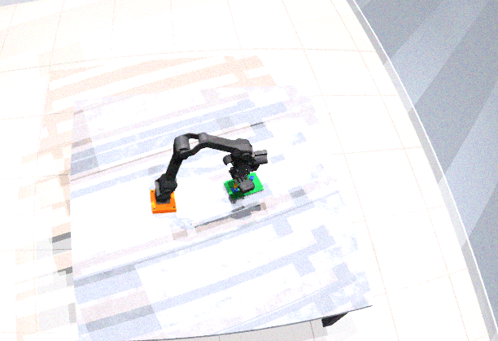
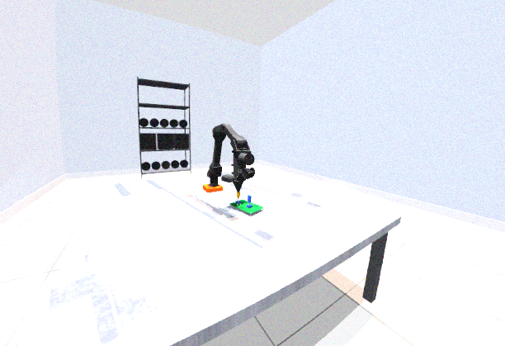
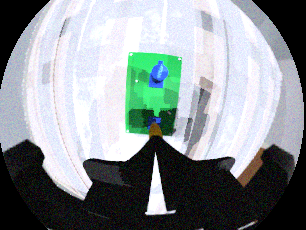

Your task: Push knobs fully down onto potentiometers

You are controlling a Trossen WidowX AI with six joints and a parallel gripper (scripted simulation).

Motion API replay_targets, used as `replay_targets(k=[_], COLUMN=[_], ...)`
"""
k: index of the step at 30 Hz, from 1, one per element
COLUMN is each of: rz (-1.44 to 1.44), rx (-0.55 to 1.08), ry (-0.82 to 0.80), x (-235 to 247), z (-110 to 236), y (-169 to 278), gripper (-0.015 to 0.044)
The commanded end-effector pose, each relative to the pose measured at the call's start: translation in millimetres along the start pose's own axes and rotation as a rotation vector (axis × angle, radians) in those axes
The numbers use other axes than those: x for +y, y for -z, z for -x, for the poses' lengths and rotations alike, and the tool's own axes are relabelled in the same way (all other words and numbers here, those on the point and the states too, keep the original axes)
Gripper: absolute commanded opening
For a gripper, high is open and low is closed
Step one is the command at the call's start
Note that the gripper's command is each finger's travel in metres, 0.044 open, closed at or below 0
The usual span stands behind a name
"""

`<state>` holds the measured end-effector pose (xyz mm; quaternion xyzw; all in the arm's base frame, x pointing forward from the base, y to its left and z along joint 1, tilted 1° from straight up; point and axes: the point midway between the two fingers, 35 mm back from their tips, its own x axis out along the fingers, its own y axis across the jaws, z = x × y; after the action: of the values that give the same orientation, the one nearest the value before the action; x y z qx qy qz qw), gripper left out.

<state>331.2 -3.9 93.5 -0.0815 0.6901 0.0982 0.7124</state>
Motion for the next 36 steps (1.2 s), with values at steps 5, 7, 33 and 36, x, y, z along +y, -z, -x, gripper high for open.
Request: replay_targets(k=[5,7,33,36], rz=[-0.002,-0.002,-0.002,-0.002], rx=[-0.001,-0.001,-0.001,-0.001], ry=[0.005,0.005,0.005,0.005], x=[-0.6,-0.6,-0.7,-0.7], z=[-2.6,-2.8,-9.2,-9.2], y=[-0.3,-0.3,-0.3,-0.3], gripper=[0.0000,0.0000,0.0000,0.0000])
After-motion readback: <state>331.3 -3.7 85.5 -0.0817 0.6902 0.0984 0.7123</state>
